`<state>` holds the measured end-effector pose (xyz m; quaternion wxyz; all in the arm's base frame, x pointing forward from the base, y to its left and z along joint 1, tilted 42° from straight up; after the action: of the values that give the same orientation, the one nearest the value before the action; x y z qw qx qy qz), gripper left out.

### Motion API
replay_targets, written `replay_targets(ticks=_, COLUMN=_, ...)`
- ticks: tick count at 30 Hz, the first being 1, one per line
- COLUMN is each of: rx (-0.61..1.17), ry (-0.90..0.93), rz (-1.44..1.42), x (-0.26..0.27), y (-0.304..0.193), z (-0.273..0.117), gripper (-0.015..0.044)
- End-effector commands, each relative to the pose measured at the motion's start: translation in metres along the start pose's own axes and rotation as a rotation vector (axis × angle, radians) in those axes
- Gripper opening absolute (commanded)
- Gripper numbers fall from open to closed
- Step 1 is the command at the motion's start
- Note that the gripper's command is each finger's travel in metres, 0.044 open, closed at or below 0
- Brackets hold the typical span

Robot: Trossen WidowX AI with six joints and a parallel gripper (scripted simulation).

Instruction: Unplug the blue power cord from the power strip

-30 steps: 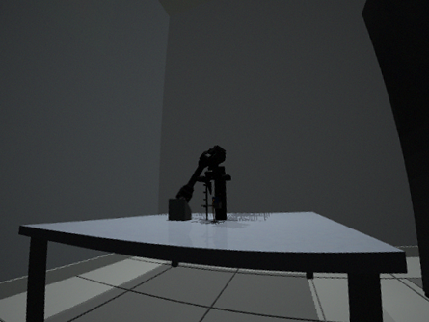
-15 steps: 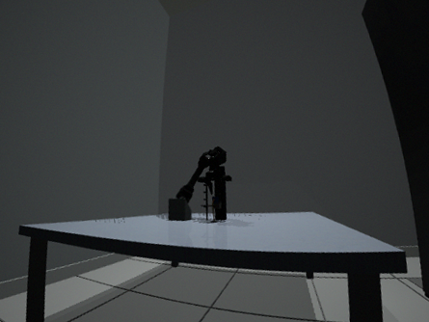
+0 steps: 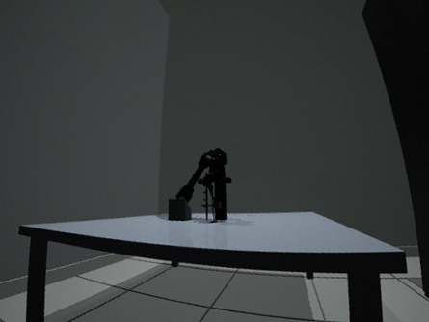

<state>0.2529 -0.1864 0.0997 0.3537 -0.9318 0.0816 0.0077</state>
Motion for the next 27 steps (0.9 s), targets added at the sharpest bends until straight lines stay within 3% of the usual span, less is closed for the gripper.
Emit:
replay_targets(ticks=1, rx=0.0, ry=0.001, rz=0.0, x=0.0, y=0.0, z=0.0, gripper=0.0075)
replay_targets(ticks=12, rx=0.0, ry=0.001, rz=0.0, x=0.0, y=0.0, z=0.0, gripper=0.0001)
replay_targets(ticks=27, rx=-0.001, ry=0.001, rz=0.001, x=0.003, y=0.013, z=-0.001, gripper=0.0)
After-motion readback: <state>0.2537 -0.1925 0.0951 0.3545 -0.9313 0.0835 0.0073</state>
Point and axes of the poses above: the point midway between the two fingers, 35 mm back from their tips, its own z axis out along the fingers, its own x axis across the jaws, y = z × x, the point moved 10 cm from there along -z, back along the fingers, and after that the axes turned 9 degrees about z, right-handed, at the moved point
